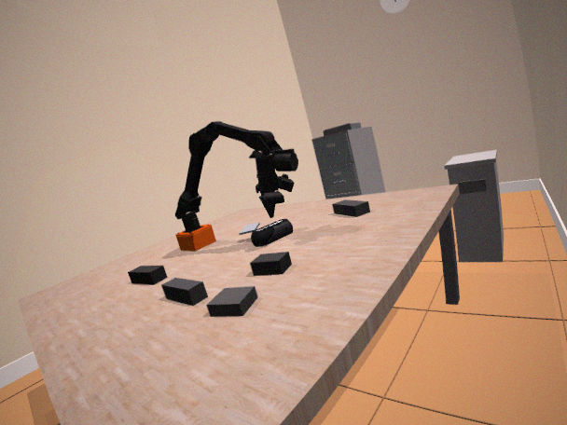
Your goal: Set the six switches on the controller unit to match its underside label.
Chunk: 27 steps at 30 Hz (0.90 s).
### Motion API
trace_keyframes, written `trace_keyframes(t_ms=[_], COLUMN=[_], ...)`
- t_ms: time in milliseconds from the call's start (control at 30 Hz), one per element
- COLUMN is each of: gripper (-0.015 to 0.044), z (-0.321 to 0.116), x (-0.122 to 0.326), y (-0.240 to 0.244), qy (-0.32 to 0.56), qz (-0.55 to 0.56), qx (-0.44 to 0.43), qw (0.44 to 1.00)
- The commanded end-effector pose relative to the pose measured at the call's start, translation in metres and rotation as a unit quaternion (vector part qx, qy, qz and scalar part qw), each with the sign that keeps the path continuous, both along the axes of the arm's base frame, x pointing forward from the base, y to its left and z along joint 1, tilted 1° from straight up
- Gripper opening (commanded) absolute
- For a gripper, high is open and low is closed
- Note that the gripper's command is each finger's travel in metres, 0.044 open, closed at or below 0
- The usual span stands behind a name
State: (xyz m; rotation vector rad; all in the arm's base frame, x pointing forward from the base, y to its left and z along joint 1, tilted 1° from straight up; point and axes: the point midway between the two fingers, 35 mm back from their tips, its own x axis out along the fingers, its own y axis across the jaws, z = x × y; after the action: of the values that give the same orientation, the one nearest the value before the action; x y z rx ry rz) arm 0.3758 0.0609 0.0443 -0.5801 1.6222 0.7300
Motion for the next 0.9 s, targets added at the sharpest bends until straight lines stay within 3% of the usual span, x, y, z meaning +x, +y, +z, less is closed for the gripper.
trace_keyframes(t_ms=[0,333,800,867], gripper=[0.0000,0.0000,0.0000,0.0000], z=[0.010,0.015,0.020,0.021], x=[0.009,0.011,0.013,0.013], y=[0.004,0.005,0.005,0.005], qy=[0.006,0.003,-0.019,-0.021], qz=[0.393,0.618,0.849,0.857], qx=[0.098,0.160,0.231,0.234], qw=[0.914,0.770,0.475,0.458])
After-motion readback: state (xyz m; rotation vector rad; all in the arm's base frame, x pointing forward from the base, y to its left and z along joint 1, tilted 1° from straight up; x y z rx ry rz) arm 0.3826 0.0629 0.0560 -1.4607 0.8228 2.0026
